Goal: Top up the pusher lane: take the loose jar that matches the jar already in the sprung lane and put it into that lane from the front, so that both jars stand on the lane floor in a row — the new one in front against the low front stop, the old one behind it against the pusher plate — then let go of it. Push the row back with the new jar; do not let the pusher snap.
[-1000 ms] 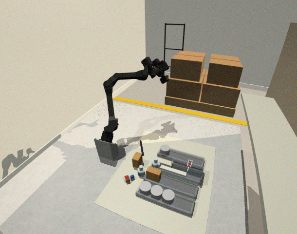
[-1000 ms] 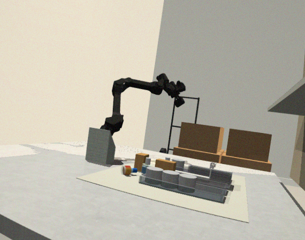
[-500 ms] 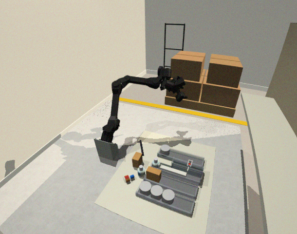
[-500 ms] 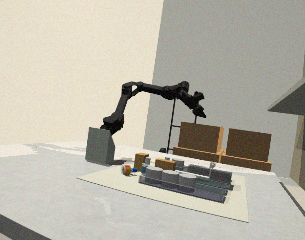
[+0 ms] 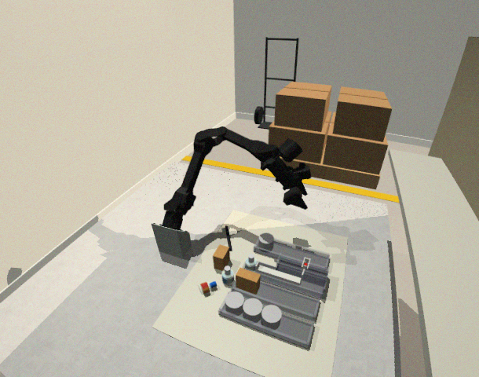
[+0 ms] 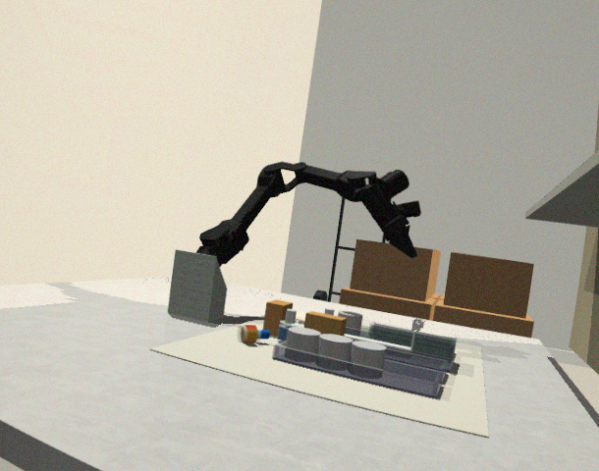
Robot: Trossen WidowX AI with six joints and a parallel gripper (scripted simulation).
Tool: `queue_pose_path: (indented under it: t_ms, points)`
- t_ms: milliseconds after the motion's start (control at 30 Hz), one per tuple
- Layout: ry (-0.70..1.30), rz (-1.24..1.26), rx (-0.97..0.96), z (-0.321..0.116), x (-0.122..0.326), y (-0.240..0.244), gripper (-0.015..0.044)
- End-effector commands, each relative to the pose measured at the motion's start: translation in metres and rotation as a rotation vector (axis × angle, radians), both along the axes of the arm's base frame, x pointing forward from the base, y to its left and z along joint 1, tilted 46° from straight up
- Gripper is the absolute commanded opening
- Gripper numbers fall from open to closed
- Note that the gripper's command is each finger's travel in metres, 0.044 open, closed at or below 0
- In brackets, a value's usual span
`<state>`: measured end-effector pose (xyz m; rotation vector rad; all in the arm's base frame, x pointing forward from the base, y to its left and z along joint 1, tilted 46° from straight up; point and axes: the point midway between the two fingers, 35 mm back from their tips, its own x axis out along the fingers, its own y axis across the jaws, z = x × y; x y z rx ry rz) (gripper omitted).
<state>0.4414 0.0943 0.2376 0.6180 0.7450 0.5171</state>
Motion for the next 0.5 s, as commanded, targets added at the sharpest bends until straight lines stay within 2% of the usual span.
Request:
queue_pose_path:
  t_ms: [0, 200, 467]
  points:
    - [0.104, 0.008, -0.089, -0.054, -0.004, -0.029, 0.044]
    - [0.289, 0.073, -0.197, -0.139, -0.031, -0.077, 0.044]
    - [0.541, 0.254, -0.196, -0.232, -0.107, -0.128, 0.044]
